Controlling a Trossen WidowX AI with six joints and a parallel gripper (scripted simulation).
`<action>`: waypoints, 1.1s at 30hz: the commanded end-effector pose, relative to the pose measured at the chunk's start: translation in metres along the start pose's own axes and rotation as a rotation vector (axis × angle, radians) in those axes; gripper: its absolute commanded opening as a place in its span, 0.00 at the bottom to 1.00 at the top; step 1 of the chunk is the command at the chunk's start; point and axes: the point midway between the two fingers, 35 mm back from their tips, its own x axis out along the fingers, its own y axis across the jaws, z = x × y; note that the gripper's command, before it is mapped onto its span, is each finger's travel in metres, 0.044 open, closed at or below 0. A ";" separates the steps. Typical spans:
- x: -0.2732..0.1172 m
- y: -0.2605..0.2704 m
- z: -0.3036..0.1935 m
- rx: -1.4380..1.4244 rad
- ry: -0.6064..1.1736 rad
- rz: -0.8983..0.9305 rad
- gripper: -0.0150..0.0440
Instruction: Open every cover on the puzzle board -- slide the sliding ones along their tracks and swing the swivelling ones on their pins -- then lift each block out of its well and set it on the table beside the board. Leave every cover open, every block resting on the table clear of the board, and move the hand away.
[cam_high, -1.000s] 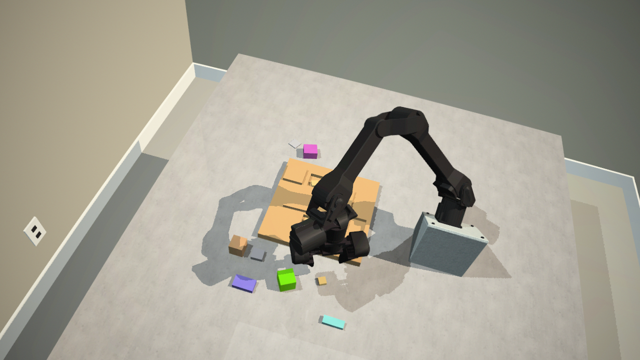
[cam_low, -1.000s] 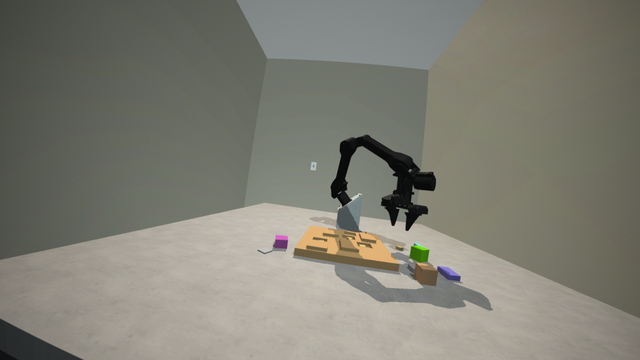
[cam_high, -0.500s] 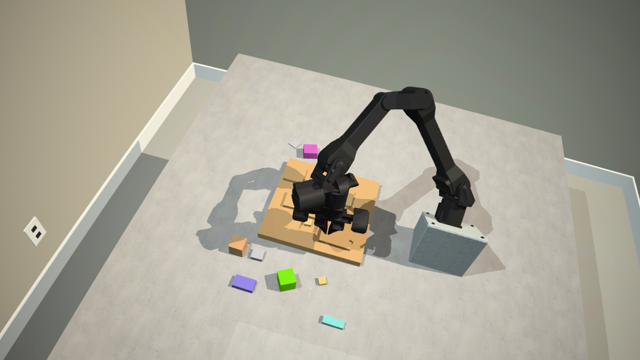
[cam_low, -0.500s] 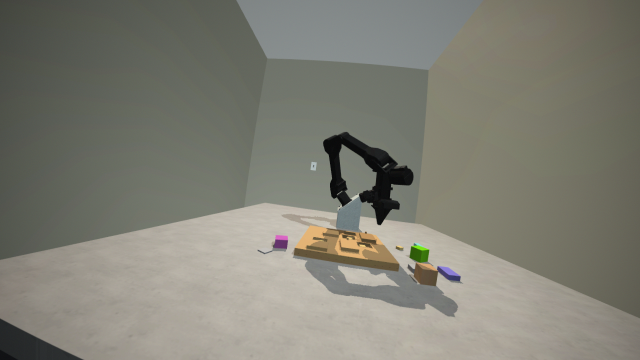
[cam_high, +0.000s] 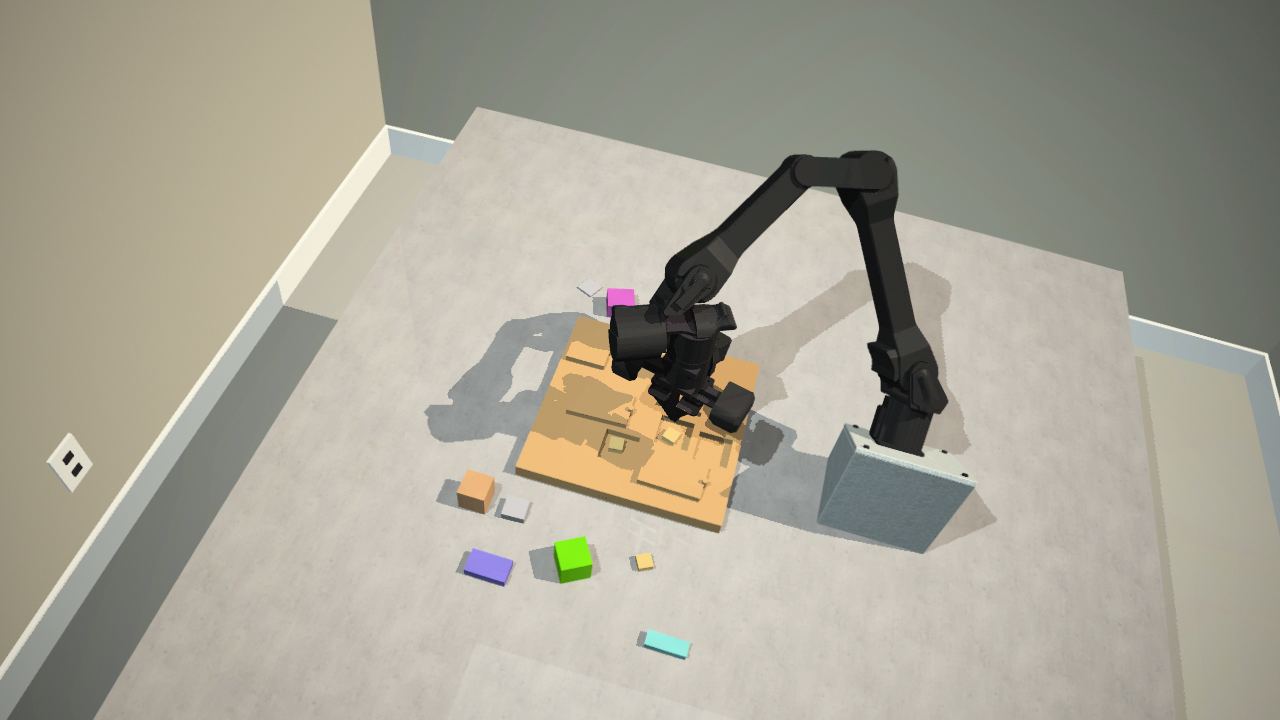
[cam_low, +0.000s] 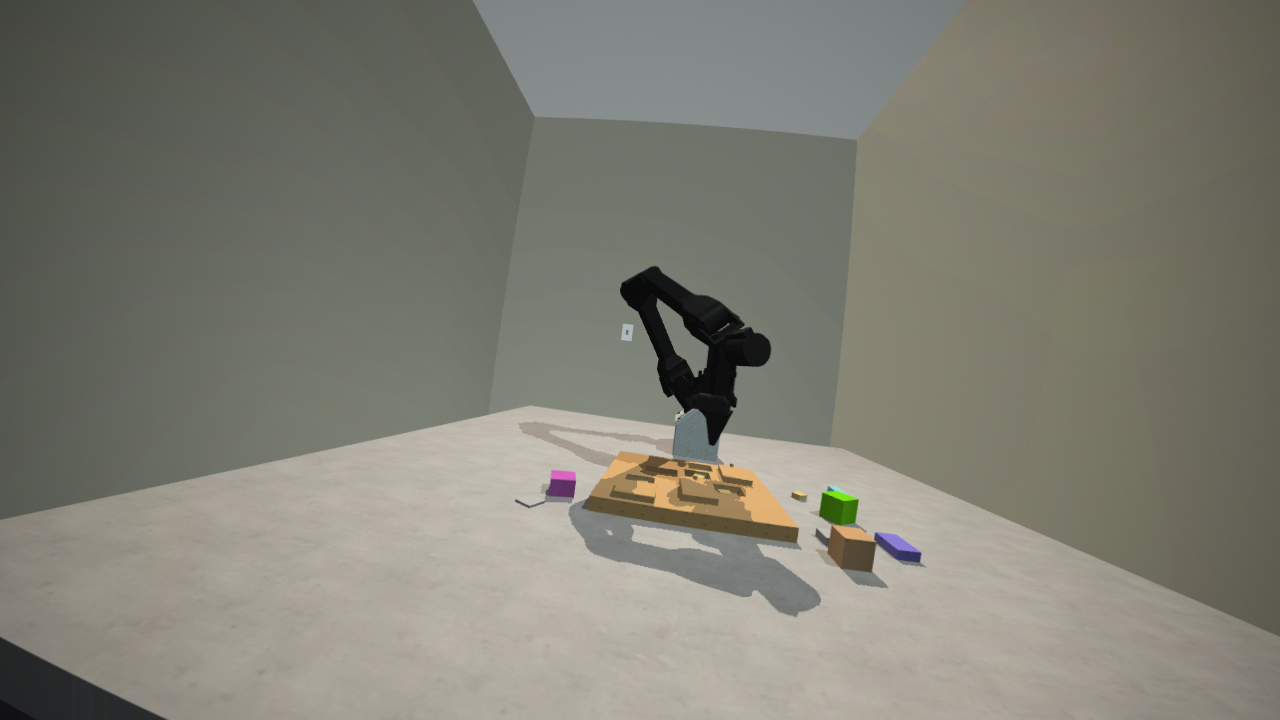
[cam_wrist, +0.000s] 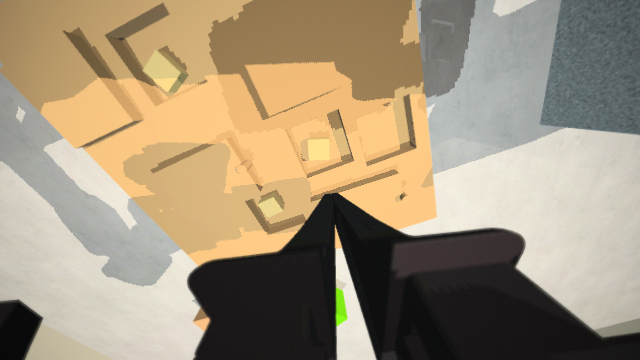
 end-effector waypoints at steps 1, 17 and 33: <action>0.001 0.001 0.017 0.067 -0.006 0.005 0.25; 0.049 0.003 0.018 0.071 -0.008 0.005 0.25; 0.061 0.004 0.018 0.071 -0.009 0.006 0.25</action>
